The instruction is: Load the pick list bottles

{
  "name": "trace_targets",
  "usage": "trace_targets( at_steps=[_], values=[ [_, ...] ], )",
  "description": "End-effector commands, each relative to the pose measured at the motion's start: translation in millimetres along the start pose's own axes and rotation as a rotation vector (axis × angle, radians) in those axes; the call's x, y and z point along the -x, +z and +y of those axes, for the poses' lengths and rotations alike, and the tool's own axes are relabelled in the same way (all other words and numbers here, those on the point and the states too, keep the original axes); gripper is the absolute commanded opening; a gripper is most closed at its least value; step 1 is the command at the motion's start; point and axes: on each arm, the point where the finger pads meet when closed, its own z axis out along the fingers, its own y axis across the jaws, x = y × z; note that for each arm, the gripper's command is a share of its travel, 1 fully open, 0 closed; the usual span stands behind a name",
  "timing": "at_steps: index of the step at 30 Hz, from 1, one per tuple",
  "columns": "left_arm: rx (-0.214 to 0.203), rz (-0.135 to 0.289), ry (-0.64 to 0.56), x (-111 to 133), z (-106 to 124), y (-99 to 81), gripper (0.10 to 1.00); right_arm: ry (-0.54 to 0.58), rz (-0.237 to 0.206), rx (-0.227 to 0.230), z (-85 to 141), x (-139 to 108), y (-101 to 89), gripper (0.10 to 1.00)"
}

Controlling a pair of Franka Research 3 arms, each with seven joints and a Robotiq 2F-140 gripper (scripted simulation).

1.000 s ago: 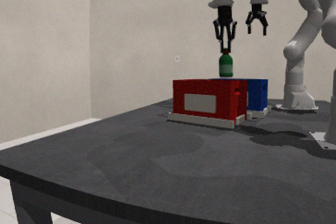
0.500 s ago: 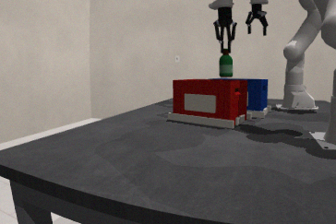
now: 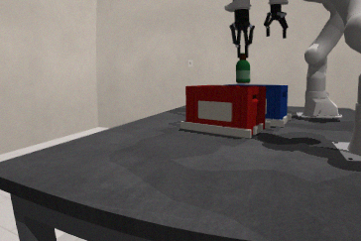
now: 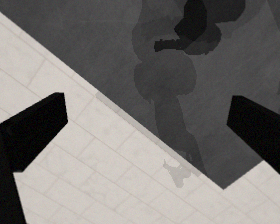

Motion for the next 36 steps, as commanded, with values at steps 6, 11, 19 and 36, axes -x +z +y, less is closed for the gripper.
trace_targets(
  at_steps=[6,11,19,36],
  values=[
    [-0.005,0.002,-0.012,3.1,-3.9,-6.7,0.099,0.004,0.004,0.0,0.4,-1.1,0.4,1.0],
    [-0.005,0.002,-0.012,3.2,-4.8,-6.7,0.099,0.004,0.004,0.0,0.4,-1.1,0.4,1.0],
    [-0.005,0.002,-0.012,3.1,-5.5,-6.7,0.099,0.004,0.004,0.0,0.4,-1.1,0.4,1.0],
    [-0.005,0.002,-0.012,2.9,-6.6,-6.7,0.099,0.004,0.004,0.0,0.4,-1.1,0.4,1.0]
  ],
)
